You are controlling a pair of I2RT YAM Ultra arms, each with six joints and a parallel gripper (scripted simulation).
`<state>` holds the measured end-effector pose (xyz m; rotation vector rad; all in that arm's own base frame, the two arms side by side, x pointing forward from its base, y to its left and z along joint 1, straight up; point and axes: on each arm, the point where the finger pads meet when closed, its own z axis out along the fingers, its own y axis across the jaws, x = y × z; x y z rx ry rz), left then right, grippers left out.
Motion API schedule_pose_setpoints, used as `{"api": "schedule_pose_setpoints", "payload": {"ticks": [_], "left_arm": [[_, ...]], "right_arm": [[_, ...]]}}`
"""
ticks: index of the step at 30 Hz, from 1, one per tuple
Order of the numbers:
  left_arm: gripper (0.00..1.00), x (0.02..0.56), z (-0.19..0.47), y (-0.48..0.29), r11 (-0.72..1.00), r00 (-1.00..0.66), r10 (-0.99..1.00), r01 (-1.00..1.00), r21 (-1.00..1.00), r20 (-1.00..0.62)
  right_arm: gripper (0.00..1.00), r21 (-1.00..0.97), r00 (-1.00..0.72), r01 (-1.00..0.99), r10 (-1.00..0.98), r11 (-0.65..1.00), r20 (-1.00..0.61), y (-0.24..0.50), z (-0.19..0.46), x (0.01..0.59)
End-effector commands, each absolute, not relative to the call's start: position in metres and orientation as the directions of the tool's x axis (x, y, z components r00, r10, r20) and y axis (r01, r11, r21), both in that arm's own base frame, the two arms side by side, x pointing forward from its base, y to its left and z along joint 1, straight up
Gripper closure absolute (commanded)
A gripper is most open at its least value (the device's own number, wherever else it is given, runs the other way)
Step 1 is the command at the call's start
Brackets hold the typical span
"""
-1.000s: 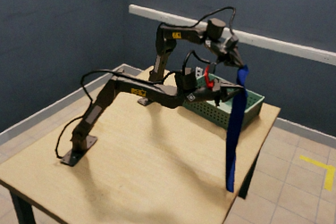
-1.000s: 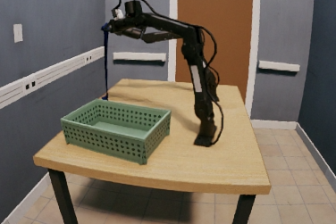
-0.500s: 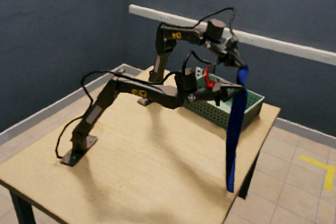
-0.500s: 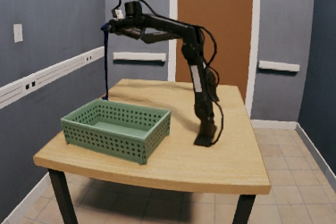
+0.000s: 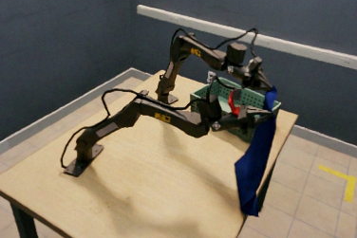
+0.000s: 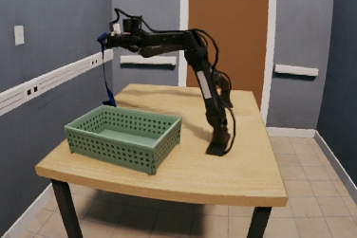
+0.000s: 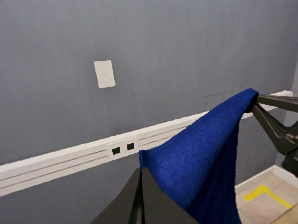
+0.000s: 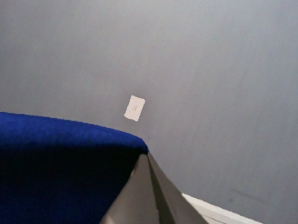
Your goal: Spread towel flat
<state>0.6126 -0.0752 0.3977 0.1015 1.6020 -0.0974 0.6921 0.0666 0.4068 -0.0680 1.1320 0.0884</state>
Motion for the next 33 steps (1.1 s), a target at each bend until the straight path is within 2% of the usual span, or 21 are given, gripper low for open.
{"api": "schedule_pose_setpoints", "payload": {"ticks": [1, 8, 12, 16, 17, 25, 26, 28, 29, 33], "left_arm": [[1.00, 0.601, 0.476, -0.062, 0.995, 0.192, -0.021, 0.097, -0.003, -0.981], [1.00, 0.596, 0.482, -0.062, 0.995, 0.196, -0.022, 0.098, -0.003, -0.980], [1.00, 0.591, 0.470, -0.072, 0.993, 0.103, -0.014, 0.114, -0.002, -0.995], [1.00, 0.592, 0.470, -0.072, 0.993, 0.103, -0.014, 0.114, -0.002, -0.995], [1.00, 0.587, 0.465, -0.078, 0.992, 0.045, -0.008, 0.126, -0.002, -0.999], [1.00, 0.575, 0.451, -0.083, 0.990, -0.035, 0.003, 0.138, -0.002, -0.999], [1.00, 0.568, 0.442, -0.087, 0.989, -0.091, 0.012, 0.146, -0.002, -0.996], [1.00, 0.568, 0.442, -0.087, 0.989, -0.091, 0.012, 0.146, -0.002, -0.996], [1.00, 0.560, 0.432, -0.091, 0.988, -0.157, 0.023, 0.155, -0.001, -0.987], [1.00, 0.561, 0.432, -0.081, 0.991, -0.158, 0.020, 0.136, -0.001, -0.987]], "right_arm": [[1.00, 0.010, 0.505, -0.089, 0.054, 0.996, -0.861, 0.062, 0.456, 0.681], [1.00, 0.010, 0.506, -0.089, 0.054, 0.996, -0.861, 0.062, 0.456, 0.680], [1.00, 0.010, 0.511, -0.089, 0.055, 0.996, -0.858, 0.061, 0.458, 0.666], [1.00, 0.010, 0.511, -0.089, 0.055, 0.996, -0.858, 0.061, 0.458, 0.666], [1.00, 0.010, 0.447, -0.089, 0.049, 0.996, -0.893, 0.061, 0.448, 0.664], [1.00, 0.009, 0.326, -0.090, 0.038, 0.996, -0.945, 0.061, 0.433, 0.650], [1.00, 0.008, 0.250, -0.090, 0.030, 0.996, -0.968, 0.061, 0.424, 0.642], [1.00, 0.008, 0.250, -0.090, 0.030, 0.996, -0.968, 0.061, 0.424, 0.642], [1.00, 0.007, 0.176, -0.091, 0.023, 0.996, -0.984, 0.061, 0.414, 0.632], [1.00, 0.007, 0.188, -0.088, 0.024, 0.996, -0.982, 0.059, 0.420, 0.632]]}}
